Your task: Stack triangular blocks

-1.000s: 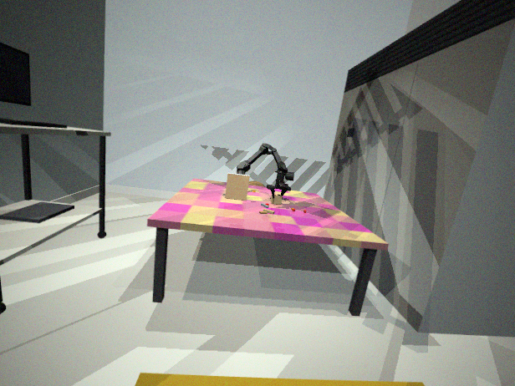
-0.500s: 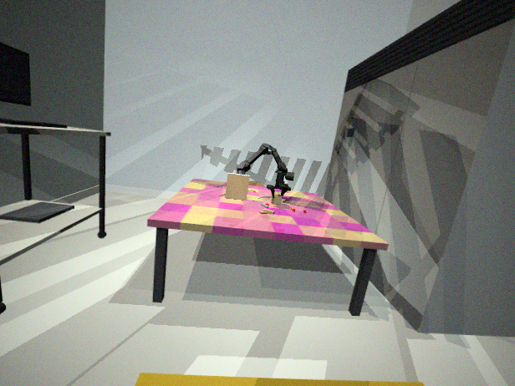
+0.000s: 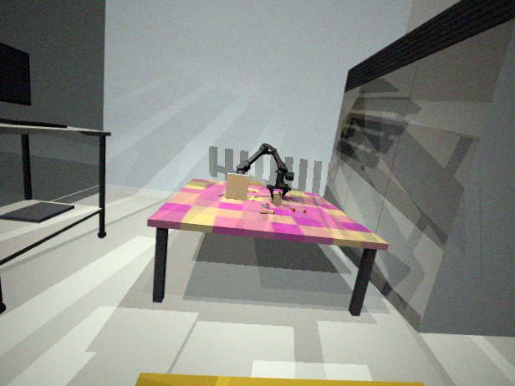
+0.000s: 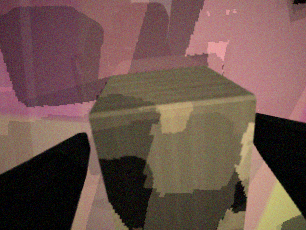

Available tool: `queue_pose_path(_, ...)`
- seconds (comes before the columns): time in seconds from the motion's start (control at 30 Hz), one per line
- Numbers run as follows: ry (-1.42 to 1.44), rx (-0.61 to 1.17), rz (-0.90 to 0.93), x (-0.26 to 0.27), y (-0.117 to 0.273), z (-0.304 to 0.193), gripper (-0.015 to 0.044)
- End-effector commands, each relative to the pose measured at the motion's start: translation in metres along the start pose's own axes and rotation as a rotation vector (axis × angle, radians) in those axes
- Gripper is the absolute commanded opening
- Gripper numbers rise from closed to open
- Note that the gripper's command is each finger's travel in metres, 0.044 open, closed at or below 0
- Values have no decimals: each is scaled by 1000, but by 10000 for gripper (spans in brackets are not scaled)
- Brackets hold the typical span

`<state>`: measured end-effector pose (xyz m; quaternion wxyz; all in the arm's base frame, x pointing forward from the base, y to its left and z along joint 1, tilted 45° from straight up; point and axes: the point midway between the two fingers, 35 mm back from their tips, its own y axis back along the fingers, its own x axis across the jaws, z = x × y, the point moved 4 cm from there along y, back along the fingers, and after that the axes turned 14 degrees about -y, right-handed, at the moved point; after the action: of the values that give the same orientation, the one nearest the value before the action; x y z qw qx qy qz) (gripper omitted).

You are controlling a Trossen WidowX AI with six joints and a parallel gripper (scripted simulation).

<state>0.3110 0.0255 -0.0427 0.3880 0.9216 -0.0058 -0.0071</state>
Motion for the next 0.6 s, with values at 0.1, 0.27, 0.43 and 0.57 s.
queue_pose_path(0.1,0,0,0,0,0,0,440)
queue_pose_path(0.27,-1,-9,2,5,53,3,440)
queue_pose_path(0.43,0,-6,0,1,111,1,440)
queue_pose_path(0.57,0,-6,0,1,111,1,440)
